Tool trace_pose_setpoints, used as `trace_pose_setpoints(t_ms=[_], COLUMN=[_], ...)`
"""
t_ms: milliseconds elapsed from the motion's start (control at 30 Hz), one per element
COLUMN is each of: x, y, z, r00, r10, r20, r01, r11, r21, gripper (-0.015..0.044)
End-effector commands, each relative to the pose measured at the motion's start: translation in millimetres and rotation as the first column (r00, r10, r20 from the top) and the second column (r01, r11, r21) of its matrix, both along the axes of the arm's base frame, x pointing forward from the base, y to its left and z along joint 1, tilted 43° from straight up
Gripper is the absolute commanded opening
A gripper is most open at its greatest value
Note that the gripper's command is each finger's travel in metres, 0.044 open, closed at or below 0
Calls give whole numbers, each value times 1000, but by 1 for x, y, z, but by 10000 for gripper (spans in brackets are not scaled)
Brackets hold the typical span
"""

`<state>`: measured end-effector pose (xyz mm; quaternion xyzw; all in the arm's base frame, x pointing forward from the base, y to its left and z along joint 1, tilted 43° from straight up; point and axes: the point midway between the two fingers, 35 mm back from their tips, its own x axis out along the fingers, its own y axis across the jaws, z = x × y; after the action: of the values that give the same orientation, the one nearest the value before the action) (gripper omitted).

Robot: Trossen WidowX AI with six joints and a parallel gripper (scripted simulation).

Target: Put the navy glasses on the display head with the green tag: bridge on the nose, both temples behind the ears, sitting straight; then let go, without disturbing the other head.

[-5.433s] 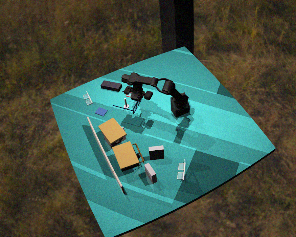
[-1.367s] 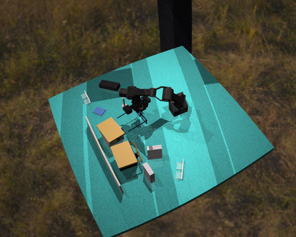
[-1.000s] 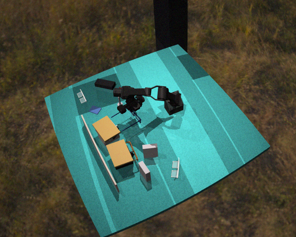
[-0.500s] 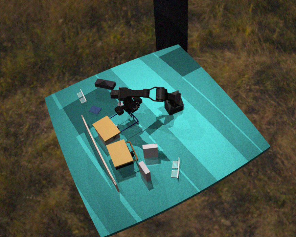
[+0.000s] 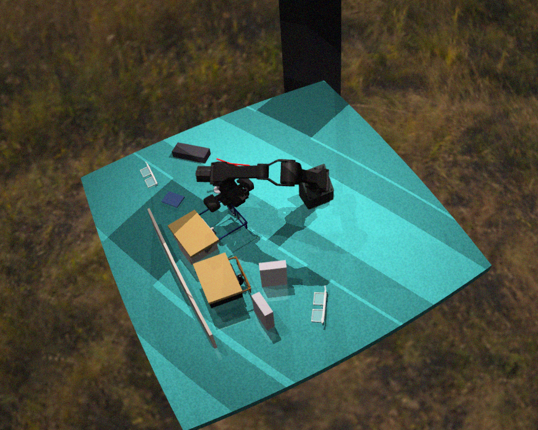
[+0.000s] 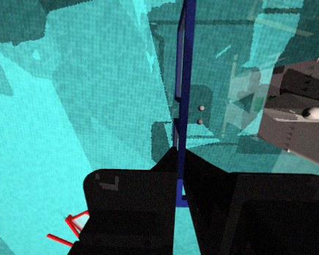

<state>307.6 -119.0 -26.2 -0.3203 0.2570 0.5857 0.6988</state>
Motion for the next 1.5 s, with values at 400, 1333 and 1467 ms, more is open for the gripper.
trace_pose_setpoints(t_ms=[400,1333,1467], x=[23,60,66], y=[-2,-6,-6], z=[4,10,10], r00=[1000,1000,1000], r10=[-1,-1,-1], r20=[3,5,6], r01=[1,1,1], r11=[1000,1000,1000], r21=[1,1,1], gripper=[0,0,0])
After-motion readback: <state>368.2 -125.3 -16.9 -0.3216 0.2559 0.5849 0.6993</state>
